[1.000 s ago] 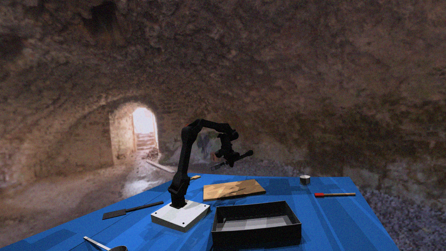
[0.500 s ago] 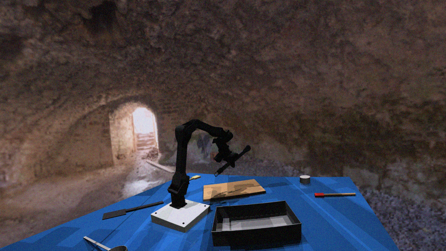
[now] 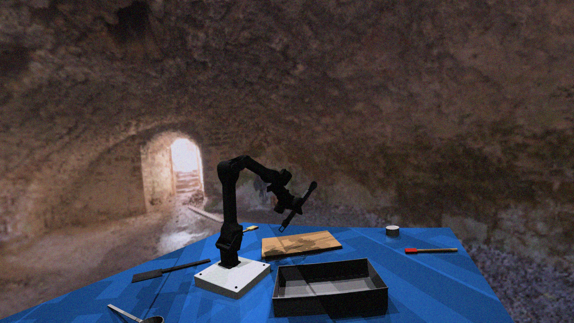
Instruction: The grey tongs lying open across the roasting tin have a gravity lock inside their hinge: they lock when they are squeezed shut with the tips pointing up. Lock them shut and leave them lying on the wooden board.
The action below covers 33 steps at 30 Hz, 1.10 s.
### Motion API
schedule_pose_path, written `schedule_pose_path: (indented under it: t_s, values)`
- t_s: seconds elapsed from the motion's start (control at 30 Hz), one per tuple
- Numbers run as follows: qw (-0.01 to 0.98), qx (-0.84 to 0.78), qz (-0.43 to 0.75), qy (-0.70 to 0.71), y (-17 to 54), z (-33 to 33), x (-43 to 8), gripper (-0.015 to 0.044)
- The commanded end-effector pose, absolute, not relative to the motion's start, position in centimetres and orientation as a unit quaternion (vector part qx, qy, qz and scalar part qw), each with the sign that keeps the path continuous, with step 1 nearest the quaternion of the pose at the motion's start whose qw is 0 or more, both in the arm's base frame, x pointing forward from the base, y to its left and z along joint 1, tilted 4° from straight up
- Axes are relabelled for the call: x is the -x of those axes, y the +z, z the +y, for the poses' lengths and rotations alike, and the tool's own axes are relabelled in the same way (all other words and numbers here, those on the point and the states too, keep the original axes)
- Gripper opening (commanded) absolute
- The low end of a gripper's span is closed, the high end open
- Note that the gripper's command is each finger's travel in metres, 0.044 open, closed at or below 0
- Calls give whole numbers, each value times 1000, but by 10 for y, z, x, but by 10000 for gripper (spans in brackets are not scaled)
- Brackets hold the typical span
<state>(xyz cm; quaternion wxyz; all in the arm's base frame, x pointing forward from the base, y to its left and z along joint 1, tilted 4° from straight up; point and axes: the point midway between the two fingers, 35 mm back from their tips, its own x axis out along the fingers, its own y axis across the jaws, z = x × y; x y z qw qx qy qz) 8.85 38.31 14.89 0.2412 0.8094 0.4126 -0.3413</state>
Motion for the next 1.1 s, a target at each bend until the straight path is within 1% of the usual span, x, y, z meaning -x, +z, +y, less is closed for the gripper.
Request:
schedule_pose_path:
  t_s: [0.0, 0.53, 1.07]
  values:
    - [227, -823, 419, -311, 152, 381, -87, -150]
    - [165, -861, 431, -213, 156, 366, -81, -150]
    - [92, -889, 428, -130, 160, 334, -76, -150]
